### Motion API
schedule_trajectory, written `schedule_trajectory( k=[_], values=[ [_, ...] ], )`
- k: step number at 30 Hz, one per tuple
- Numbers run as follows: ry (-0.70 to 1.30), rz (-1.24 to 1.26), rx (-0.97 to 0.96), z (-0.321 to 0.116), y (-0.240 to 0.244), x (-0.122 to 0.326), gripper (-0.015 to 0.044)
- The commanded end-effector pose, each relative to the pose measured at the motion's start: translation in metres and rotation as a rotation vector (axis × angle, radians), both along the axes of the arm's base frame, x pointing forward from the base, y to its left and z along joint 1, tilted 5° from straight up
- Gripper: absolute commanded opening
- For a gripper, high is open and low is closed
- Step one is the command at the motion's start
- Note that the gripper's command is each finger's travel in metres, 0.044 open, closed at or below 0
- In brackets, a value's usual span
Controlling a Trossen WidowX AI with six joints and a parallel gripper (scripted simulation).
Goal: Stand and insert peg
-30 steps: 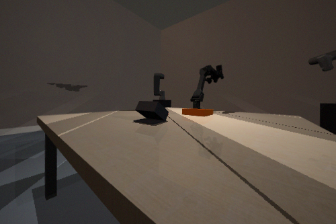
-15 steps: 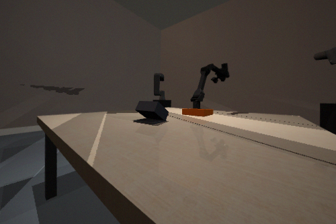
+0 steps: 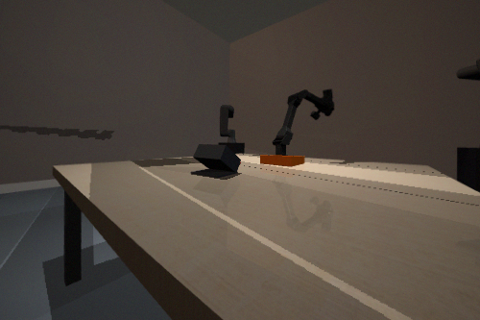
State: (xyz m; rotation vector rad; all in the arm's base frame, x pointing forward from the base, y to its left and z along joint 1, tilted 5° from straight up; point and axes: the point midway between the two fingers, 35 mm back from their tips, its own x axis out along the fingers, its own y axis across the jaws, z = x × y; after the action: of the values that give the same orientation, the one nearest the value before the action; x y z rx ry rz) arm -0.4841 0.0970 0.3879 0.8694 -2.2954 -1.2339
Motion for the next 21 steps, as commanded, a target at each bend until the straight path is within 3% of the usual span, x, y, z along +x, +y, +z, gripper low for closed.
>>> schedule_trajectory(
  k=[1, 7, 12, 21],
  values=[
    [0.005, -0.071, 0.021, -0.006, 0.022, 0.005, 0.044],
    [-0.047, -0.236, -0.008, -0.018, 0.082, 0.02, 0.044],
    [-0.03, -0.293, 0.043, -0.023, 0.096, 0.024, 0.044],
    [-0.132, -0.573, -0.031, -0.042, 0.192, 0.072, 0.044]
  ],
)
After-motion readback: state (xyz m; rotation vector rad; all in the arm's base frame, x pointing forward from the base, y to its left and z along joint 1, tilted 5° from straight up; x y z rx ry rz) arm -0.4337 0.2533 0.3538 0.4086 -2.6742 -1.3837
